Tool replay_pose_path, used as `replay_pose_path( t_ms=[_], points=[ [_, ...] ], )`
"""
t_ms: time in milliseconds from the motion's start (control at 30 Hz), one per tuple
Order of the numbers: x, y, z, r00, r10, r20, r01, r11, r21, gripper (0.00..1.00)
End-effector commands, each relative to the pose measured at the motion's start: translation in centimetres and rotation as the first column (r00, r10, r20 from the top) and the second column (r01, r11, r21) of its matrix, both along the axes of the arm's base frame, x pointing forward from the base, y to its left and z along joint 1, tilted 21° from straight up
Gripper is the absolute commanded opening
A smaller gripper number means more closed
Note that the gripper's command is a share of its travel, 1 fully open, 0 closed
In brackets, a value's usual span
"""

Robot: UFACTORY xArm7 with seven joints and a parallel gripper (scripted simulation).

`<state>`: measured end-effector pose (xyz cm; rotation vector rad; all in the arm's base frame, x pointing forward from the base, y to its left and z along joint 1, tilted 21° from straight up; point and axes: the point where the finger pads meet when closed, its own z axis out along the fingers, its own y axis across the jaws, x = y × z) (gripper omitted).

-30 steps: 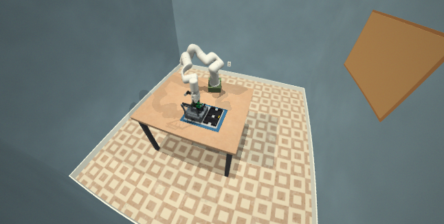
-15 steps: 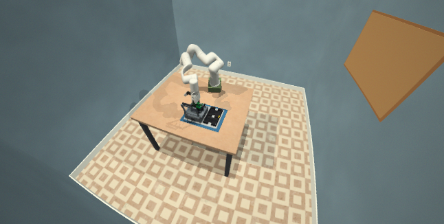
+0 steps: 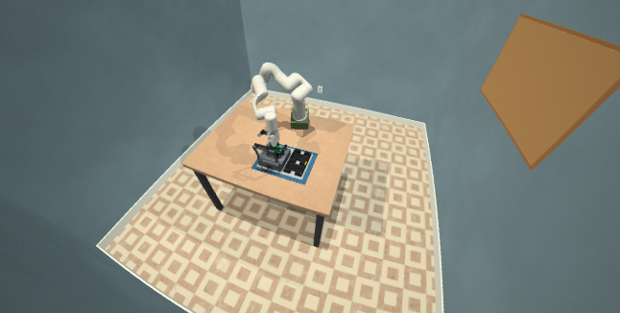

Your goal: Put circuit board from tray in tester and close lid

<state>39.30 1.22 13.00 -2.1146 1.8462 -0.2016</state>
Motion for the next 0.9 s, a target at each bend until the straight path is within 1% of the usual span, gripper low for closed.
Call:
replay_pose_path(
  t_ms=[0, 167, 400, 867],
  points=[
    [0.4, 0.1, -0.8, 1.000, -0.001, 0.003, 0.001, 1.000, 0.000, 0.79],
    [0.6, 0.2, -1.4, 1.000, -0.001, 0.003, 0.001, 1.000, 0.000, 0.79],
    [0.7, 0.2, -1.7, 1.000, -0.001, 0.003, 0.001, 1.000, 0.000, 0.79],
    [0.8, 0.3, -1.8, 1.000, -0.001, 0.003, 0.001, 1.000, 0.000, 0.79]
  ],
)
